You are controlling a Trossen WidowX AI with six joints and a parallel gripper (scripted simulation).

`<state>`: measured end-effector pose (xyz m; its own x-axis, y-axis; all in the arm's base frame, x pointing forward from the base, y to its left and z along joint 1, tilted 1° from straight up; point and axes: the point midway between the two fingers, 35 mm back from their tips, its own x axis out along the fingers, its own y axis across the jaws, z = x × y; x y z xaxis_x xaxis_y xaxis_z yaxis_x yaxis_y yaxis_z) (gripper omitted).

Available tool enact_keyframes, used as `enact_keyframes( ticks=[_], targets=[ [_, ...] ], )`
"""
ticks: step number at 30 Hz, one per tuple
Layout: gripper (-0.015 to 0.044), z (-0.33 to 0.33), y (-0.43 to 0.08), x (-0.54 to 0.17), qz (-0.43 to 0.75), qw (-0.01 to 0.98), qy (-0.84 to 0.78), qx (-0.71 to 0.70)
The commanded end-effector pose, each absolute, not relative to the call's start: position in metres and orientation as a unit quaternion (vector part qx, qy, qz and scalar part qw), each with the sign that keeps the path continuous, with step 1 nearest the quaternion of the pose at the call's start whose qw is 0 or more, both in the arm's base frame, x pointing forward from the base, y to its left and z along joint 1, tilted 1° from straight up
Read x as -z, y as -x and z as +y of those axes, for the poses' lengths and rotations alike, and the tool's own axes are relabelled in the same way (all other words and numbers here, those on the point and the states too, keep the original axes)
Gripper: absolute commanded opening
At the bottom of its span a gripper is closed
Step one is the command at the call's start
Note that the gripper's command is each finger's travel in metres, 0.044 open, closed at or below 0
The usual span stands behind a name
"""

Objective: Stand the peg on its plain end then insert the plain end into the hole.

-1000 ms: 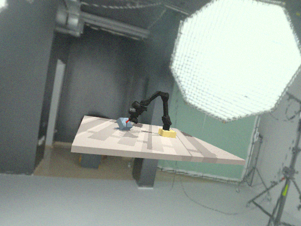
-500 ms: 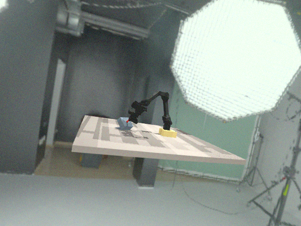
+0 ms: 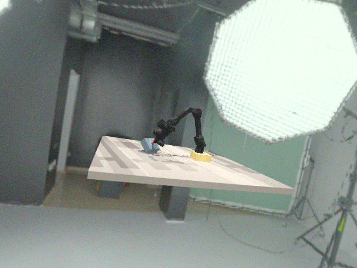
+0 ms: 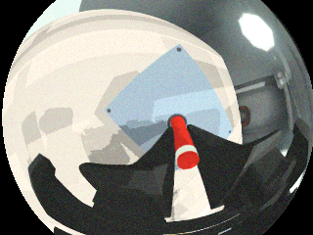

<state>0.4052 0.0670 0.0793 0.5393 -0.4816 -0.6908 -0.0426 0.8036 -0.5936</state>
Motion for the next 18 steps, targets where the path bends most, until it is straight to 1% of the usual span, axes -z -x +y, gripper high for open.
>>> enact_keyframes(
  ticks=[1, 18],
  targets=[
    [0.0000, 0.0667, -0.4060, -0.0771, 0.462, 0.830, 0.285, 0.130],
    [0.0000, 0.0655, -0.4069, -0.0767, 0.462, 0.830, 0.284, 0.132]
  ],
)
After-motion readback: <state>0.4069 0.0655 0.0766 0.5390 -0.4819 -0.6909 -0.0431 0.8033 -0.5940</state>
